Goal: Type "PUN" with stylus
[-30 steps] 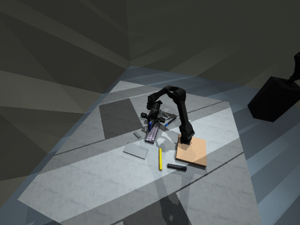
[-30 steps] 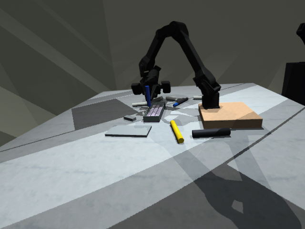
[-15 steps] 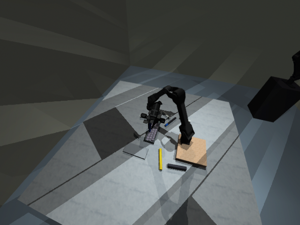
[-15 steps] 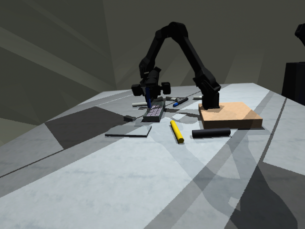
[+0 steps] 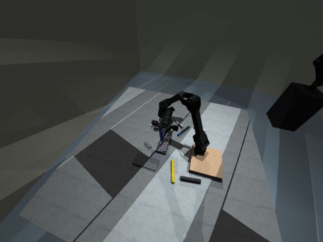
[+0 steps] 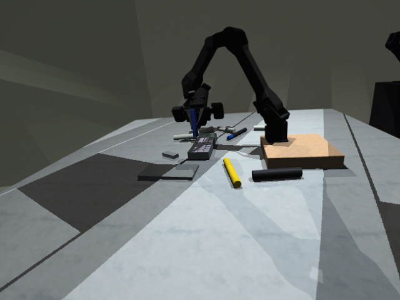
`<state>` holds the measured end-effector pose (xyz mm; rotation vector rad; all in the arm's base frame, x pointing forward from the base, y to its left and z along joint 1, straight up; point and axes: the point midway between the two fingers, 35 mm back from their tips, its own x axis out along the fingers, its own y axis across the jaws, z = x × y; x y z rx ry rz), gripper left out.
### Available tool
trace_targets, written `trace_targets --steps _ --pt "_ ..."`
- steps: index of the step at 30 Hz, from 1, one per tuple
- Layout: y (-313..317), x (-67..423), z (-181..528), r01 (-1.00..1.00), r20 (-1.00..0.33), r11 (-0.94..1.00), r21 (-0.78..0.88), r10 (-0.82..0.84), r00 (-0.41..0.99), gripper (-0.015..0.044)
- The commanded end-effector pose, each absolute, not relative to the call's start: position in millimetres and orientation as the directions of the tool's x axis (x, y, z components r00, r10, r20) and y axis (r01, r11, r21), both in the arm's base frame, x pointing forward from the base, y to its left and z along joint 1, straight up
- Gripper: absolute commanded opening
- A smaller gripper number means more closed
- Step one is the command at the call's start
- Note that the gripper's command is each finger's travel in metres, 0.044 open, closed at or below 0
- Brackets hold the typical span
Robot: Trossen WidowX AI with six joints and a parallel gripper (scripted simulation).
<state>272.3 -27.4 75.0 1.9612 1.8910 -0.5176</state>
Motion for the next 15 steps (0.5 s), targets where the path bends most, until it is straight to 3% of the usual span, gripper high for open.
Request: trace_targets --steps 1,15 --pt "-27.9 272.9 93.9 0.999 -0.509 -0.031 0.026 0.86 0.04 0.0081" --pt "-27.9 273.2 92.1 0.999 -0.507 -0.034 0.023 0.861 0.041 0.0081"
